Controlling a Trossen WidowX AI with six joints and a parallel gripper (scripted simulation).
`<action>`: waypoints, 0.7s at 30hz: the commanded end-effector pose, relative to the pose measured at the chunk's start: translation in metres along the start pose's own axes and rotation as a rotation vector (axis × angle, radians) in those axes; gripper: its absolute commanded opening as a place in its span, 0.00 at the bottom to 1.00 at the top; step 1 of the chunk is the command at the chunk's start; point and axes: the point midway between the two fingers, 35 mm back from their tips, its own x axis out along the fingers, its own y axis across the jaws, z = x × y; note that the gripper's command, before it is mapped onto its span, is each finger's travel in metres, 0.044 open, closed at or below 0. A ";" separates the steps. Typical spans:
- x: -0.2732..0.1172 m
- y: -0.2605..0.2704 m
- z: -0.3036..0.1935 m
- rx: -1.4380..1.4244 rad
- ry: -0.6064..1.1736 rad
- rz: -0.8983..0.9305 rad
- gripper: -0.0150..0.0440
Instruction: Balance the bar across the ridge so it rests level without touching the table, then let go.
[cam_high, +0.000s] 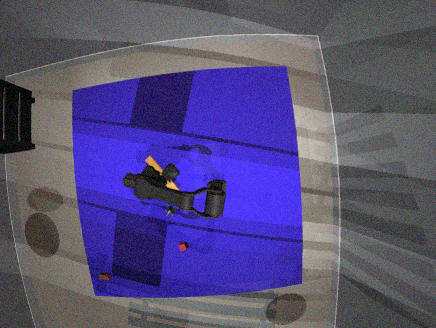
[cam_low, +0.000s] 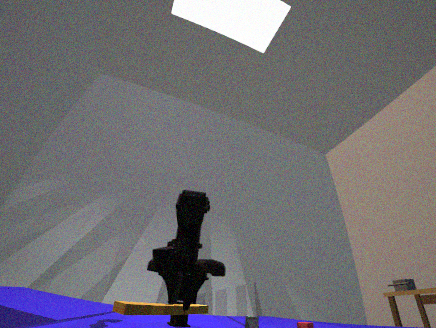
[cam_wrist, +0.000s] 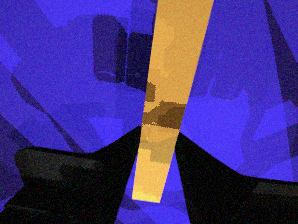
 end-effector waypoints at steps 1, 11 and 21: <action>-0.015 0.001 0.001 0.003 -0.013 0.007 0.25; -0.041 -0.002 -0.002 0.004 -0.012 0.005 0.25; -0.050 0.008 -0.010 -0.015 -0.011 0.005 0.25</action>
